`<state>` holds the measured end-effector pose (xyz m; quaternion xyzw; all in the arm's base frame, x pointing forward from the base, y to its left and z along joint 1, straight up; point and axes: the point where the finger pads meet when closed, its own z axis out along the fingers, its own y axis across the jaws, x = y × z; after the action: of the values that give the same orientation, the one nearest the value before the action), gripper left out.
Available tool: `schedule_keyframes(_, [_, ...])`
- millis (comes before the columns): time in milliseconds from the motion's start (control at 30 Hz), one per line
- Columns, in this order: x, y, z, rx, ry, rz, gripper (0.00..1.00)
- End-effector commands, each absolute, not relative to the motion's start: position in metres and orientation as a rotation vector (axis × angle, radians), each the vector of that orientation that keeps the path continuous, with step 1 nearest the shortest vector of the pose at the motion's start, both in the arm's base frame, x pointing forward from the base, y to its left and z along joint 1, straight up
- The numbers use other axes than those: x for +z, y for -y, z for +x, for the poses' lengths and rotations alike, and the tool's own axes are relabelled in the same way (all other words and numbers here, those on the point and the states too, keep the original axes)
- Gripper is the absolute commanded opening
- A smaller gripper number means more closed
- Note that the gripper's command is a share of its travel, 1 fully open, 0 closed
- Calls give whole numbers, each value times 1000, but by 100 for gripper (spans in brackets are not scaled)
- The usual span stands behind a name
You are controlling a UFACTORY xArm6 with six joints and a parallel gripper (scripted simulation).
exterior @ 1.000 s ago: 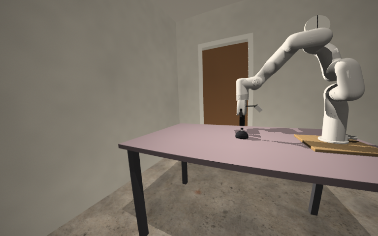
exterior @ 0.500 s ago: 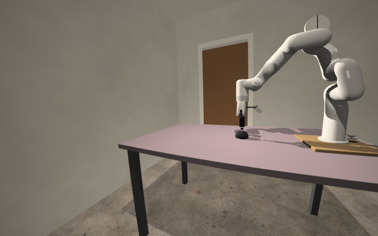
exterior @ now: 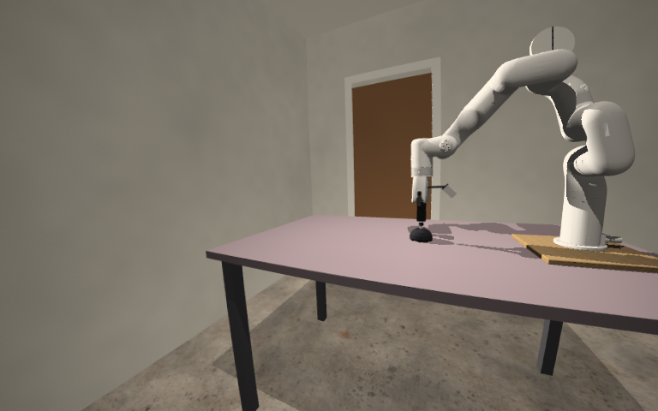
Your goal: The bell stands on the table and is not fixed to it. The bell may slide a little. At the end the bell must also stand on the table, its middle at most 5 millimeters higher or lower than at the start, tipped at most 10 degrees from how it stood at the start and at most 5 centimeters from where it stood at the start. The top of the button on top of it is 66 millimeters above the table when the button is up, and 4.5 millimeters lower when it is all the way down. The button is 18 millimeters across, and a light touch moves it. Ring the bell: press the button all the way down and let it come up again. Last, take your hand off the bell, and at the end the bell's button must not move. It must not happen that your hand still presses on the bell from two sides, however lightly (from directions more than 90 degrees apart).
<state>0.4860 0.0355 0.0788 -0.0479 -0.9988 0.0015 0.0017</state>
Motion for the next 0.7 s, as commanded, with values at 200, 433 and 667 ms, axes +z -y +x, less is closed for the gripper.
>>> schedule_keyframes(200, [71, -36, 487, 4, 3139, -151, 0])
schedule_keyframes(433, [71, -36, 487, 4, 3139, -151, 0])
schedule_keyframes(667, [71, -36, 487, 4, 3139, -151, 0])
